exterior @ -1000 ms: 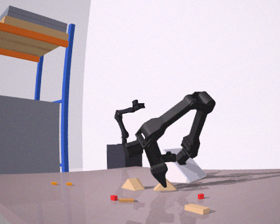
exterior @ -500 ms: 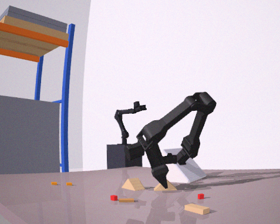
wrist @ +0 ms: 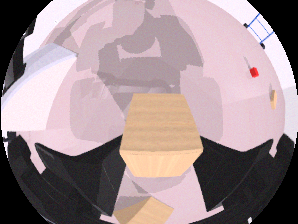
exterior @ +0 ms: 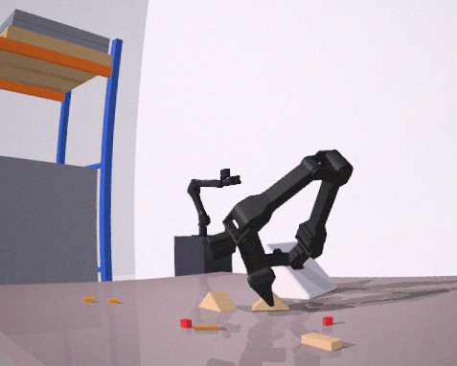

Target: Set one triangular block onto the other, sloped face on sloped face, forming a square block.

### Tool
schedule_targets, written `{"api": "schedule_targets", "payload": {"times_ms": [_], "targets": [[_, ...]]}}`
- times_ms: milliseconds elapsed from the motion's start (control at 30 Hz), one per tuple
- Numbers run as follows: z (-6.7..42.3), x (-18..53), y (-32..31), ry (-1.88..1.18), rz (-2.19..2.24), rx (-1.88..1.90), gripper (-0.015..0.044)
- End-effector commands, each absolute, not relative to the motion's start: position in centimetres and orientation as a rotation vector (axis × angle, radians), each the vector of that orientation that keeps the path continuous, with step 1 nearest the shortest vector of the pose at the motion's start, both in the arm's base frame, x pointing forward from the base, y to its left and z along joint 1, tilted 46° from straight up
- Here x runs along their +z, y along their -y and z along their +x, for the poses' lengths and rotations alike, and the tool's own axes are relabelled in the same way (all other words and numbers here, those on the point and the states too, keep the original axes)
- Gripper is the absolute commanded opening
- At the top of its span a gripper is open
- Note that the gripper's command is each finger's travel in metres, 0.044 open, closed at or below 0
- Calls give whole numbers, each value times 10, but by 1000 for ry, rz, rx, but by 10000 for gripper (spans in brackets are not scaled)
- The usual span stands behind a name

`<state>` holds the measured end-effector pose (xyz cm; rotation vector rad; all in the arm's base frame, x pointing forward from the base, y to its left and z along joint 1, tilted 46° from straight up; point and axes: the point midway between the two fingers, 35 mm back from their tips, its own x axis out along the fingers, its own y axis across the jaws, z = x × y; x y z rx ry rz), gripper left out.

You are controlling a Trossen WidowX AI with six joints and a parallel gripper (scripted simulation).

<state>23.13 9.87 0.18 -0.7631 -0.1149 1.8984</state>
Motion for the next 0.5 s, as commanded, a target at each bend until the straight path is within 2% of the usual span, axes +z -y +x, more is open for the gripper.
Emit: {"api": "schedule_targets", "payload": {"times_ms": [0,467], "targets": [[233,2,-97,119,-772,1899,0],[222,22,-96,-91,-1054,1753,0]]}}
